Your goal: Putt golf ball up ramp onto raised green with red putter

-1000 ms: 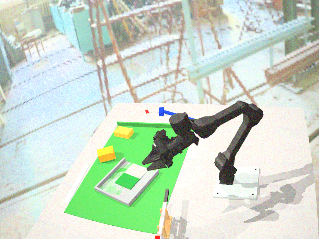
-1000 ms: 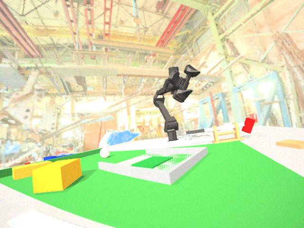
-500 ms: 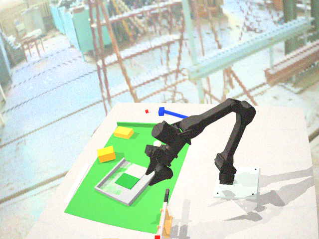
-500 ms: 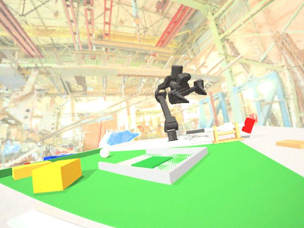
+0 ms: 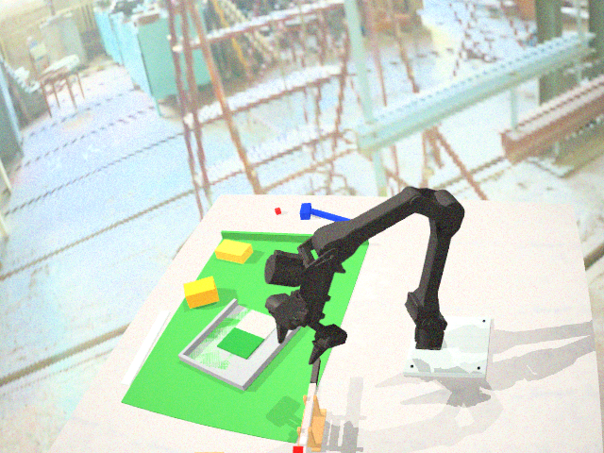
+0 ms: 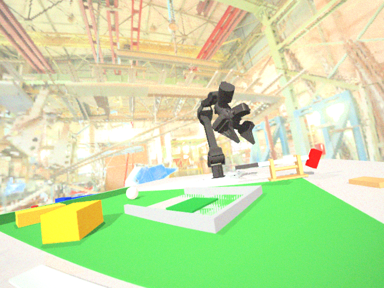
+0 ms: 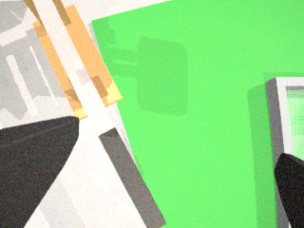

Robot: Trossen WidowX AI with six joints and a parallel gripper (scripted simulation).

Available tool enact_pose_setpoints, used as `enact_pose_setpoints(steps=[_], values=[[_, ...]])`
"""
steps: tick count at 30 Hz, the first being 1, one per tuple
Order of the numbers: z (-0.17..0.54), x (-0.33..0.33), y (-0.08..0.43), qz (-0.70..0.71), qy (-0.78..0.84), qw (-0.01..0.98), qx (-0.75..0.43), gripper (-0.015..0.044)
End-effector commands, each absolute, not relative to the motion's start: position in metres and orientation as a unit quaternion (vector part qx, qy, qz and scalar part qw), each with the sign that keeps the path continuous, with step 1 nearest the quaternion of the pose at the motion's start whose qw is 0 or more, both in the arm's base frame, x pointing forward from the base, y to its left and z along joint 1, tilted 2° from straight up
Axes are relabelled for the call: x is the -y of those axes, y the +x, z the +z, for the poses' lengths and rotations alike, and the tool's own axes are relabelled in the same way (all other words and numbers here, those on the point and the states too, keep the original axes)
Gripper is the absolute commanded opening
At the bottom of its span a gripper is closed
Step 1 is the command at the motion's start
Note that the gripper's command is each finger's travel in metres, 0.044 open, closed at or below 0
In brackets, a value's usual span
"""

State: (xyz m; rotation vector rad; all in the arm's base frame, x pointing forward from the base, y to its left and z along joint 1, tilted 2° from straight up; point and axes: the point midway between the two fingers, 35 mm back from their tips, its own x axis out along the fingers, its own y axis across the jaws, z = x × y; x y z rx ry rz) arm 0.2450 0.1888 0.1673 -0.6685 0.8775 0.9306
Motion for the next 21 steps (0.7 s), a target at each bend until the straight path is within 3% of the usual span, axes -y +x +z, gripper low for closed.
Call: enact_pose_setpoints(steps=[1,21], values=[[0.1285,-0.1717,0.2322,0.603,-0.486,0.505,-0.381,0.0440],[0.1229,-0.1734,0.2317,0.603,-0.486,0.505,-0.381,0.0440]])
